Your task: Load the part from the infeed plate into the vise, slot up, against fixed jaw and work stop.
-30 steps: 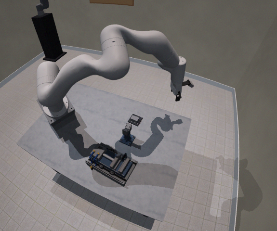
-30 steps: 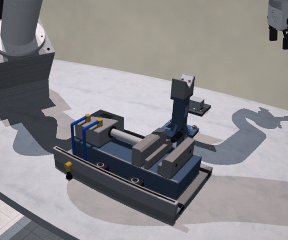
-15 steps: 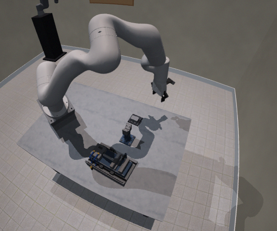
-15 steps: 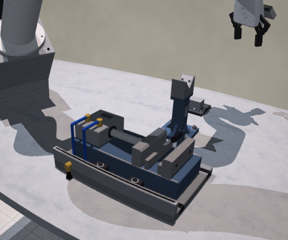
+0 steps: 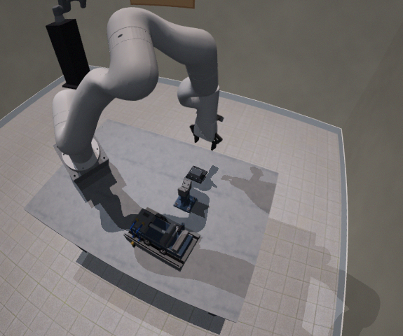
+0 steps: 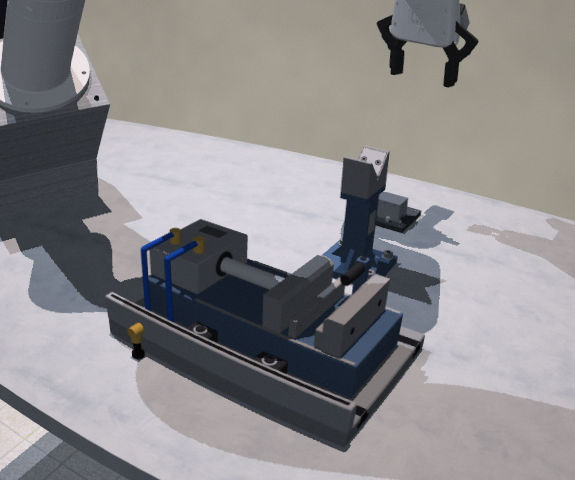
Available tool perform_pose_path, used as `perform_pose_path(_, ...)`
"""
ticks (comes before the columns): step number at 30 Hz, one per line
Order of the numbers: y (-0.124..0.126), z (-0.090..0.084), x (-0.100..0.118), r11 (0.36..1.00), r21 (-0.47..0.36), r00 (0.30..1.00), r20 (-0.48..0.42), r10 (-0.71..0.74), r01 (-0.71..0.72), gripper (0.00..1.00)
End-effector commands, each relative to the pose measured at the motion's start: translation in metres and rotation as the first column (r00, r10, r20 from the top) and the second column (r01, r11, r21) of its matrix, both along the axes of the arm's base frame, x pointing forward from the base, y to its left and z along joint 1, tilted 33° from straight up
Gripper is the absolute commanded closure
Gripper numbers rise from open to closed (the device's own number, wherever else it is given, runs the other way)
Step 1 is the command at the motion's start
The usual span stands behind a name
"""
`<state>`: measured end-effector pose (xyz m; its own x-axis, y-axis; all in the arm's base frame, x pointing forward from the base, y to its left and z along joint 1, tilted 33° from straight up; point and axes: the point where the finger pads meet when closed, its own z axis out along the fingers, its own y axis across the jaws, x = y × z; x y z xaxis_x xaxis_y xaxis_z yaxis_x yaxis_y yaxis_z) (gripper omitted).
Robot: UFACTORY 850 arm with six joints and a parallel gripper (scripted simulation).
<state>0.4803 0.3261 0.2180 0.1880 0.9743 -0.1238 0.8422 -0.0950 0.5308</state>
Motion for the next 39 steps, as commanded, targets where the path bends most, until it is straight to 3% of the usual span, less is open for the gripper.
perform_pose_path(1,-0.0230,-0.0080,-0.0279,0.995,-0.060,0.997,-0.025,0.079,-0.081,0.00)
perform_pose_path(8,-0.0238,-0.0084,-0.0288,0.995,-0.062,0.996,-0.026,0.082,-0.084,0.00)
perform_pose_path(9,-0.0238,-0.0084,-0.0288,0.995,-0.062,0.996,-0.026,0.082,-0.084,0.11)
perform_pose_path(39,-0.0238,-0.0084,-0.0288,0.995,-0.062,0.996,-0.026,0.082,-0.084,0.11)
